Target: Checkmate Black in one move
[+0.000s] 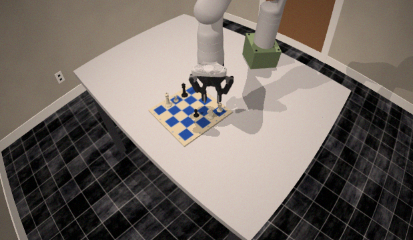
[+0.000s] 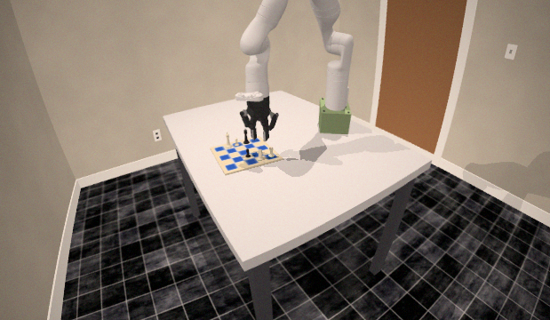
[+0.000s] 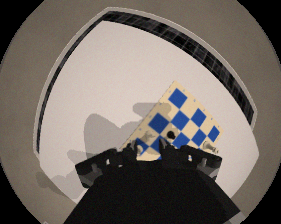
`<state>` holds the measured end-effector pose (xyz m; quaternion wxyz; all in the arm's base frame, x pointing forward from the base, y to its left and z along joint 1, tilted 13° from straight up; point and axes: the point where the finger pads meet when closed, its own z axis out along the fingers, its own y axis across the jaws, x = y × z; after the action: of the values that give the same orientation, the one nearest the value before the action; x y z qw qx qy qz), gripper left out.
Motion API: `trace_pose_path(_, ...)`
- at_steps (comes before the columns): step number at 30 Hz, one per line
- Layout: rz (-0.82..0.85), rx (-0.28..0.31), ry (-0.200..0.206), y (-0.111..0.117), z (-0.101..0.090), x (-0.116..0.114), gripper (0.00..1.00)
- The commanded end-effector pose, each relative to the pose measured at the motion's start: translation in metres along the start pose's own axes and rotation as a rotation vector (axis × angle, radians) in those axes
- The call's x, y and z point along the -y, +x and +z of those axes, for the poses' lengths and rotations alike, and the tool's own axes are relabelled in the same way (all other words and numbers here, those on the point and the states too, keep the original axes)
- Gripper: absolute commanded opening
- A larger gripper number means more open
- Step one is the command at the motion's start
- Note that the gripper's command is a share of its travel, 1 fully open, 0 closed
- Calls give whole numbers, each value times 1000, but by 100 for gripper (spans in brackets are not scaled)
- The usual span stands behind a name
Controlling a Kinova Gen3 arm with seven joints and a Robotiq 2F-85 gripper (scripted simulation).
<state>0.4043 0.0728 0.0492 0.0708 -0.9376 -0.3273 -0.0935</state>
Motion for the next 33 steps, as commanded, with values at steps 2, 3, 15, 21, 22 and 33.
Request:
trace_pose_path(2, 6, 6, -4, -4, 9, -2, 39)
trace_pose_path(3, 6, 6, -4, -4, 11, -2, 39)
trace_pose_path(15, 5, 4, -5, -2, 24, -3, 39)
trace_pose_path(21, 4, 3, -6, -2, 28, -3, 39)
trace_pose_path(22, 4, 3, -6, -1, 29, -3, 39)
trace_pose_path(33, 4, 3, -6, -1, 30, -4, 39)
